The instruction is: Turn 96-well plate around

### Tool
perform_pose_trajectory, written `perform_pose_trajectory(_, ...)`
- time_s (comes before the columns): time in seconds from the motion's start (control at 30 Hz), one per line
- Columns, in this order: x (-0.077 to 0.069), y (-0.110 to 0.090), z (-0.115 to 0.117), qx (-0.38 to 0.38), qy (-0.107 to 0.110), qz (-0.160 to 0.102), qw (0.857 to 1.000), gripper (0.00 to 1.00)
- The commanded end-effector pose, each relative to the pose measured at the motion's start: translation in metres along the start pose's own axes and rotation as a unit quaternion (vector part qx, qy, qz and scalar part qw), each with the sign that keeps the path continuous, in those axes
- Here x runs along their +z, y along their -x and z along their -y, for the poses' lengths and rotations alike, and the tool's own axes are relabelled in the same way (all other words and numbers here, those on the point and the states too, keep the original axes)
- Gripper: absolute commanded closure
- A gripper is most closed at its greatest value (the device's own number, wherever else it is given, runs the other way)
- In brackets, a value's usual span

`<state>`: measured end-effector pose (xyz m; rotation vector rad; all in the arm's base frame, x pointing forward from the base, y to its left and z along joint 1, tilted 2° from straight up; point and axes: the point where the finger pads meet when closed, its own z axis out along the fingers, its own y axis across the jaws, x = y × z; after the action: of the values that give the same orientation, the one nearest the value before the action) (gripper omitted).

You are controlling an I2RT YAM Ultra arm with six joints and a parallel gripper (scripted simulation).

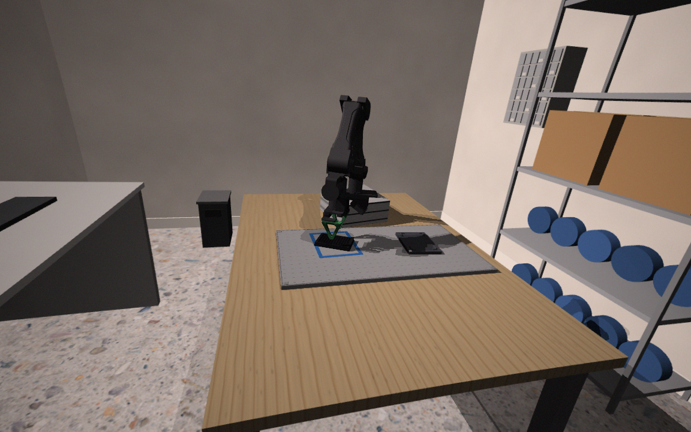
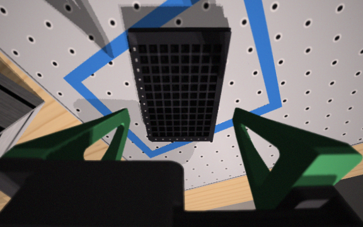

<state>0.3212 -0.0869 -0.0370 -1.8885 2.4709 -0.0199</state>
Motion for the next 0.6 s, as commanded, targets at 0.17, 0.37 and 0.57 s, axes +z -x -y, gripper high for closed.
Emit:
perform_pose_trajectory(0.17,-0.028,0.001,0.001,0.0,-0.004,0.002,1.0,0.0)
perform_pose_trajectory(0.37,-0.044,0.001,0.001,0.0,-0.004,0.002,1.0,0.0)
perform_pose_trajectory(0.57,-0.046,0.001,0.001,0.0,-0.004,0.002,1.0,0.0)
